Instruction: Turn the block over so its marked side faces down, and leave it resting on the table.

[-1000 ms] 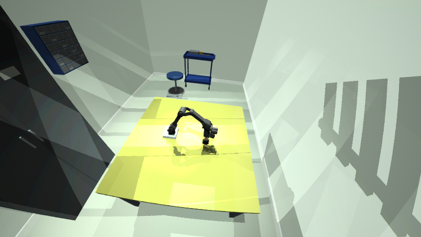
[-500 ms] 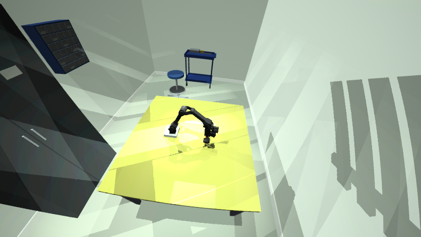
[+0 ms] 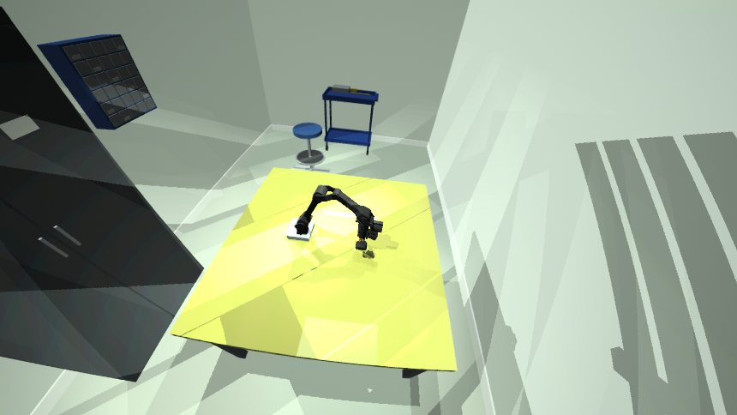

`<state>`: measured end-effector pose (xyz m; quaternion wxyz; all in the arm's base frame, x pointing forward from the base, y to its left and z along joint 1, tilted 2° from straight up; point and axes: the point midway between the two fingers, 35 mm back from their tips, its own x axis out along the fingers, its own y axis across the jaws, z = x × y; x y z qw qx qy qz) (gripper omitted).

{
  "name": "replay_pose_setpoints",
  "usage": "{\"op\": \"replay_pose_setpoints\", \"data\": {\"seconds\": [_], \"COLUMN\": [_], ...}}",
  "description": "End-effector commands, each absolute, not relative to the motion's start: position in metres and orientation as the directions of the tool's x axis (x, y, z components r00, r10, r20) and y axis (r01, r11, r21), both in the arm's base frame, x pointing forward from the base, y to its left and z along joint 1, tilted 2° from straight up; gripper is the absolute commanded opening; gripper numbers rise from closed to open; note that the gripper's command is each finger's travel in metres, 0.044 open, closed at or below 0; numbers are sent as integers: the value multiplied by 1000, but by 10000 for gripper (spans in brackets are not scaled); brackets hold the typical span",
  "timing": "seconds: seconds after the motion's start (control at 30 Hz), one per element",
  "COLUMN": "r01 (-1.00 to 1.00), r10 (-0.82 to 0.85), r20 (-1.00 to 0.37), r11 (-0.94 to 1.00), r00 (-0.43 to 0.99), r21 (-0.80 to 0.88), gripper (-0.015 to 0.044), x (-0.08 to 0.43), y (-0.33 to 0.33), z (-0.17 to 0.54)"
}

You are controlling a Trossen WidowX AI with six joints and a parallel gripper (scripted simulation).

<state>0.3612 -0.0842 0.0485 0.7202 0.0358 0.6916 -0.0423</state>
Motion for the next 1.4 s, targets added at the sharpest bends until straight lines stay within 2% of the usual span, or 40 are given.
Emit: {"op": "replay_pose_setpoints", "data": {"seconds": [0.0,0.2,0.77,1.37], "r01": [117,118,122,117], "r10": [-19,-21,-47,-76], "r20": [-998,-997,-944,-824], "r11": [993,993,993,993], "r00": [57,79,326,561], "r21": [-12,-11,-7,-12], "gripper": [5,0,0,0], "x": [363,363,366,358], "y": [-85,-85,-86,-85], "z": [70,70,60,59]}}
